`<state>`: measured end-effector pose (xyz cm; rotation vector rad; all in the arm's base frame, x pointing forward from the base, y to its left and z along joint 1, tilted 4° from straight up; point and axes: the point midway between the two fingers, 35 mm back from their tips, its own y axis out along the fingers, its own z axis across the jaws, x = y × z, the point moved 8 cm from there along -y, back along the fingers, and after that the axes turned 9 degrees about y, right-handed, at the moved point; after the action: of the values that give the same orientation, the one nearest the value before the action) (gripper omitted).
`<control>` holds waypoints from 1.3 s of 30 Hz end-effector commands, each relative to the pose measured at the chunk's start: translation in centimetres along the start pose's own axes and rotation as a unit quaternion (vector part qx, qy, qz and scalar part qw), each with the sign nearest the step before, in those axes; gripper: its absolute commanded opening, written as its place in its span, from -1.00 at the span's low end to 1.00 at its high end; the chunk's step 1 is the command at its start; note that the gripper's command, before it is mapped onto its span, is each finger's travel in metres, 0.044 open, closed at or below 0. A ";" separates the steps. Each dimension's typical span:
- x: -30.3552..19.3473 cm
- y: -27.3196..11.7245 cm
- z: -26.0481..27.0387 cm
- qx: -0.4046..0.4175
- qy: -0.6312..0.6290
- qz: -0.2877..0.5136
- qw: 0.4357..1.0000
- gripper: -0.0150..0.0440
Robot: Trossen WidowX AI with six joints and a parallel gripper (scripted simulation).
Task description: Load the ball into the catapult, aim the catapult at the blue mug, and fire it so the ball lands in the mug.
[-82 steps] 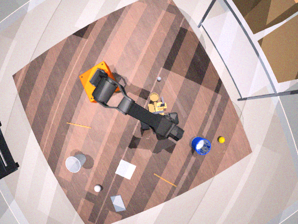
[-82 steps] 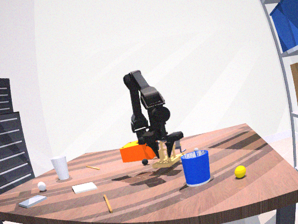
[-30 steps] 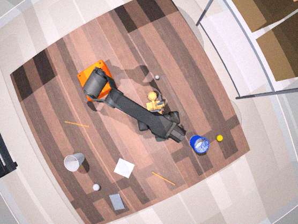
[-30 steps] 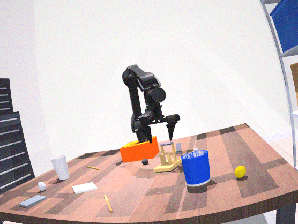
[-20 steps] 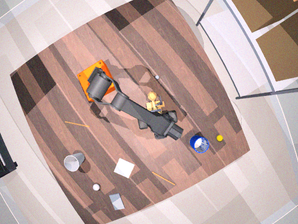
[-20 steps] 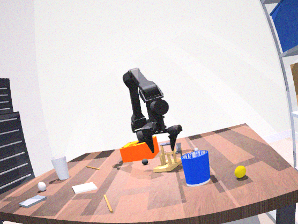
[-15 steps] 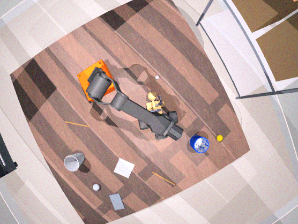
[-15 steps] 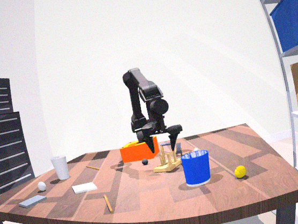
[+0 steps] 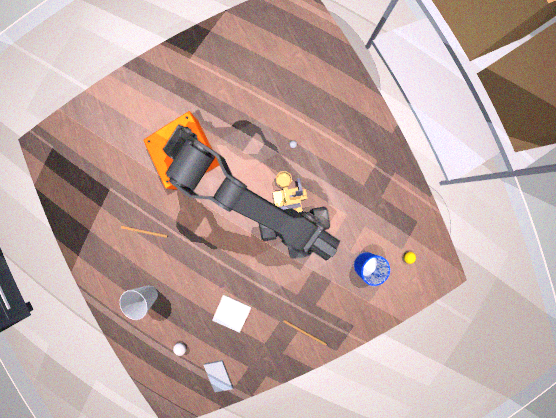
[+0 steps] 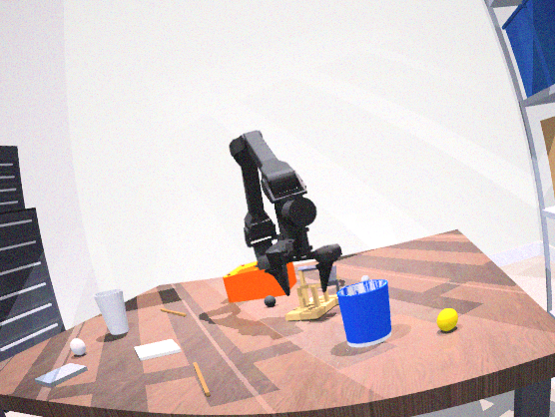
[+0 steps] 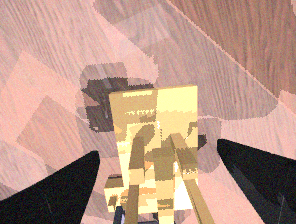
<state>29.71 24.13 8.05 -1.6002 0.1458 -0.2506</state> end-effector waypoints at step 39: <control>0.0 -3.1 -0.1 -0.001 -0.012 0.000 1.000 -0.49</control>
<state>29.50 24.05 10.20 -1.6100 0.1486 -0.2425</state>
